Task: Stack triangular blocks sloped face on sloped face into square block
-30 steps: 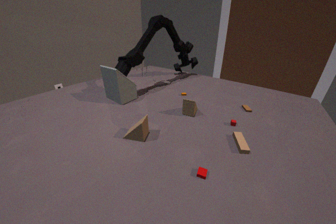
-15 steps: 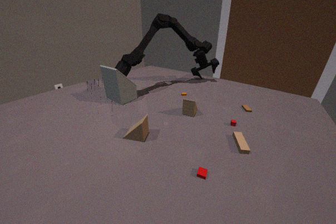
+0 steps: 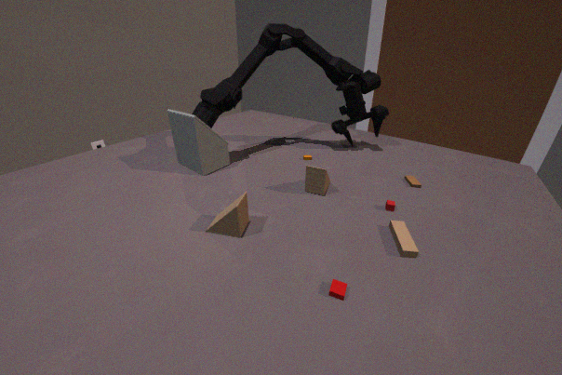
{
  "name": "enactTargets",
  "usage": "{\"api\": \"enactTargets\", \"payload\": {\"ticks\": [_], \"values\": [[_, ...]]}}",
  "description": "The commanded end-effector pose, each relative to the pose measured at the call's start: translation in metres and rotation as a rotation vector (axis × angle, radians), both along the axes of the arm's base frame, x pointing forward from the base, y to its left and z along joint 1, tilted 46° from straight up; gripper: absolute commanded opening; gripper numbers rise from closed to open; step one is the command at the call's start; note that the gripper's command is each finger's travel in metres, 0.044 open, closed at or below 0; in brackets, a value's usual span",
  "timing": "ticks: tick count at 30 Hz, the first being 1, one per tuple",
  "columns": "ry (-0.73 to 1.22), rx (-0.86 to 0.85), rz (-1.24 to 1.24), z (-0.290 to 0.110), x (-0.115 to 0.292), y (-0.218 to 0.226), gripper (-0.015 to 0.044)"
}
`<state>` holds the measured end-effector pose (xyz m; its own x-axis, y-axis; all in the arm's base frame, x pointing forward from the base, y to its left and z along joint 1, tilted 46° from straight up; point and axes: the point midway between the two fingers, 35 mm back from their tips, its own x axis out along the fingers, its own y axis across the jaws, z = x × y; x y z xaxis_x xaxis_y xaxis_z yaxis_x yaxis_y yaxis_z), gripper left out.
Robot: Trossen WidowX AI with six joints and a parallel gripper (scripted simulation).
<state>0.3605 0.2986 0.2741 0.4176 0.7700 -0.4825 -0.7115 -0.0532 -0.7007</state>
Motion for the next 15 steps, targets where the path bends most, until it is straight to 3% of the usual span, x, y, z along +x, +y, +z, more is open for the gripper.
{"api": "enactTargets", "payload": {"ticks": [1, 6, 15], "values": [[0.078, -0.127, -0.018, -0.054, 0.026, -0.043, 0.044], [0.139, -0.196, -0.008, -0.087, 0.036, -0.074, 0.044], [0.432, -0.221, 0.141, -0.181, 0.031, -0.183, 0.044]]}}
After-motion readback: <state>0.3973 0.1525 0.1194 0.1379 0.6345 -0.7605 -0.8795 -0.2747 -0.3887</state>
